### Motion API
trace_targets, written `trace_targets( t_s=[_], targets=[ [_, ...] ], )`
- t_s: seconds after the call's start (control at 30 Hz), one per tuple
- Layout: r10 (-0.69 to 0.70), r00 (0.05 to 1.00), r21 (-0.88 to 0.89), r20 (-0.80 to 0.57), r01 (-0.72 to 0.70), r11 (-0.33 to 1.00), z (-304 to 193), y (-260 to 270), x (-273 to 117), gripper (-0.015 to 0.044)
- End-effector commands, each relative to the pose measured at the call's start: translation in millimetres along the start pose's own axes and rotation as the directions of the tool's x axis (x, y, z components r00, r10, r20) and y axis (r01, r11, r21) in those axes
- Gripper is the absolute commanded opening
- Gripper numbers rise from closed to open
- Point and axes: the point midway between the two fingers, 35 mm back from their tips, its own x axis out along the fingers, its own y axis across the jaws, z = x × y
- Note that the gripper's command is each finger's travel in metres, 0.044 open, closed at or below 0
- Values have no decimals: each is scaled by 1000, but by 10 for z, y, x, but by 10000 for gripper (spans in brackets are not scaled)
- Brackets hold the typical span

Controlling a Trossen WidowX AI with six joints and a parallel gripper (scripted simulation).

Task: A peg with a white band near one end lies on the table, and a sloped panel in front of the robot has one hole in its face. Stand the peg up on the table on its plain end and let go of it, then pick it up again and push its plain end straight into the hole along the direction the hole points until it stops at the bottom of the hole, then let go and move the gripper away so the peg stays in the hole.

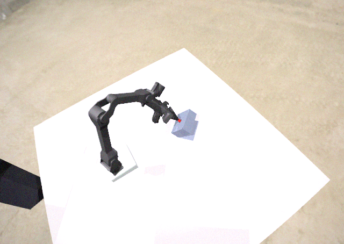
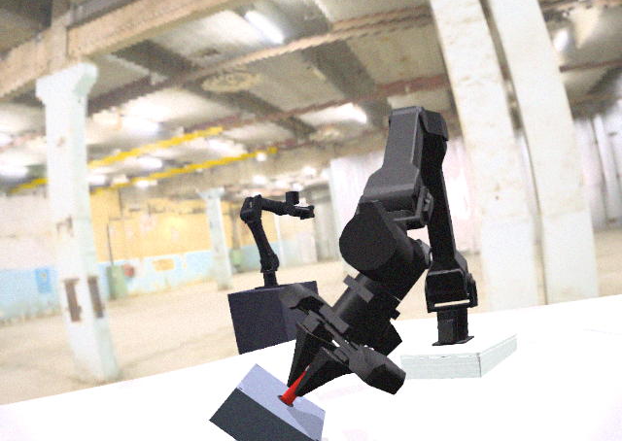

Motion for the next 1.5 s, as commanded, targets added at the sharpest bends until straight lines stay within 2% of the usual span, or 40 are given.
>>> trace_targets(
  t_s=[0.0,0.53,1.47],
  targets=[
    [0,1000,0,0,0,1000,0,0,-1,26],
    [-1,1000,0,1,1,1000,-5,-6,-54,440],
    [-7,1000,-6,8,7,1000,-9,-66,-664,440]
  ],
)
